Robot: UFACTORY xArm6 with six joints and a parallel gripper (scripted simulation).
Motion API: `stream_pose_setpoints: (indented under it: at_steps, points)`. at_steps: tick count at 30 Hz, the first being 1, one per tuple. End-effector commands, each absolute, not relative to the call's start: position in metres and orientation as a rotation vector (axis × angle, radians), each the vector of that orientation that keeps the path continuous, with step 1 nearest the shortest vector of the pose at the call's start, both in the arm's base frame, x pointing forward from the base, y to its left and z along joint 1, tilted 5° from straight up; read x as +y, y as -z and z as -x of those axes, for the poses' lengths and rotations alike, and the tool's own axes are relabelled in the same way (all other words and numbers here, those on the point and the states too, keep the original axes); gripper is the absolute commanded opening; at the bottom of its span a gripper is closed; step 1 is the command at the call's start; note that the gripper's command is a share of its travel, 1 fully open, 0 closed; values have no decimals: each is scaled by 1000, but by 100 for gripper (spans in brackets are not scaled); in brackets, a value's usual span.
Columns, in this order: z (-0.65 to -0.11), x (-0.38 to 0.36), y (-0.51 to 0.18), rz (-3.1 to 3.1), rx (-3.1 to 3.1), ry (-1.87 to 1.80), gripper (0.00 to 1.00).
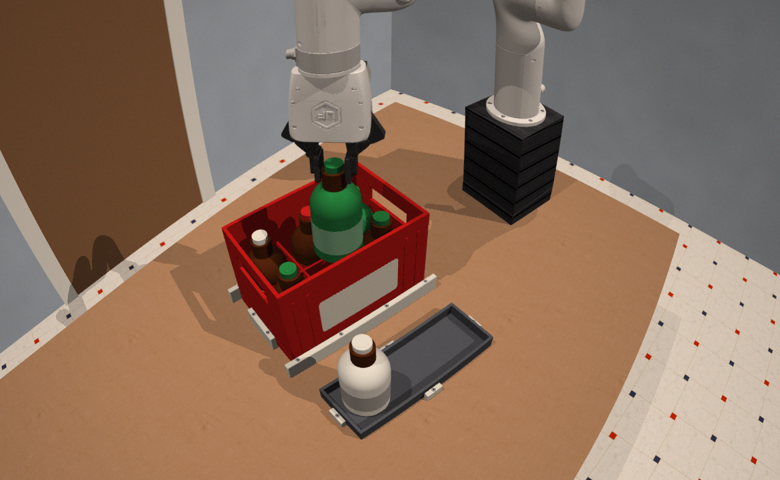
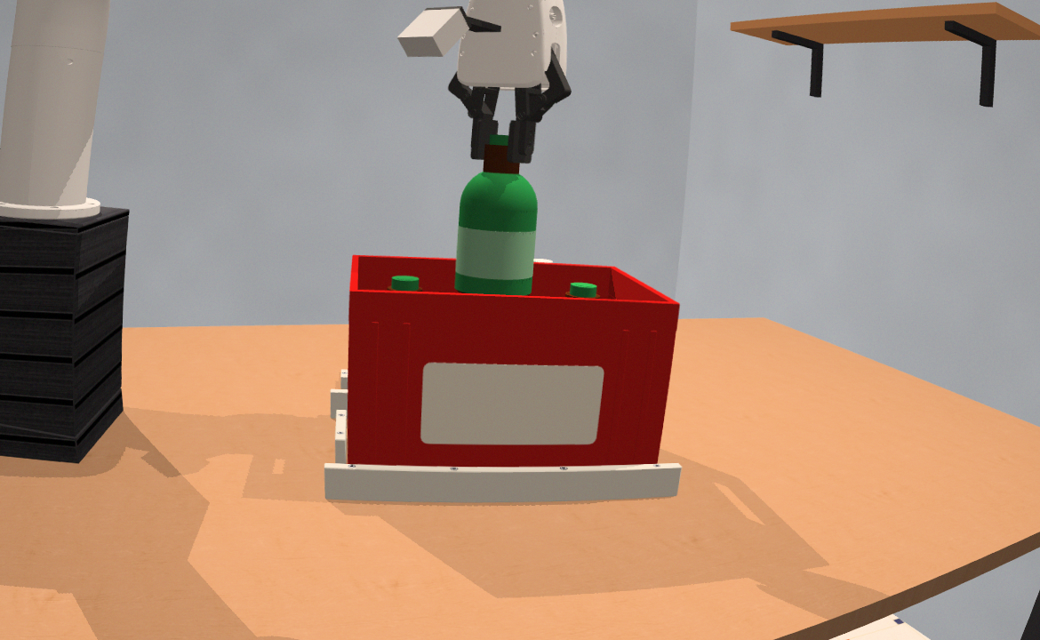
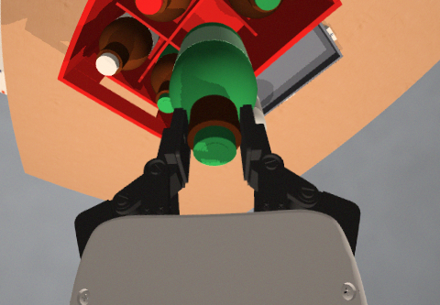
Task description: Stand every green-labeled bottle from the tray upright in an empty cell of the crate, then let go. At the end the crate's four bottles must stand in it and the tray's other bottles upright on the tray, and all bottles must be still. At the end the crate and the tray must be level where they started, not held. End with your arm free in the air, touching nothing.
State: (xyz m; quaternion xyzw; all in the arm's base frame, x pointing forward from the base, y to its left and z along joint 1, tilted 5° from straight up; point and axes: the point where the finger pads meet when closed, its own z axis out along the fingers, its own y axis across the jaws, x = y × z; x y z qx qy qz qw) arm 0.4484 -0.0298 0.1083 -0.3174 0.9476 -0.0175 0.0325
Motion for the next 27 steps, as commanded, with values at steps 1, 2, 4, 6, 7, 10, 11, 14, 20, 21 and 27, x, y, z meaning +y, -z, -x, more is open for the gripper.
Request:
stream_pose_setpoints:
  at_steps: [1,2,4,6,7,10,11,14,20,21,27]
  points:
    - [-450,-30,-110,976,2913,57,0]
    - [-450,-30,-110,976,2913,57,0]
    - [-450,-30,-109,976,2913,57,0]
    - [-450,-30,-108,976,2913,57,0]
    - [-450,-30,-108,976,2913,57,0]
    - [-450,-30,-106,976,2913,57,0]
    - [-450,-30,-106,976,2913,57,0]
    - [-450,-30,-105,976,2913,57,0]
    - [-451,-30,-99,976,2913,57,0]
    - [-451,-30,-98,976,2913,57,0]
    - [-451,-30,-91,976,2913,57,0]
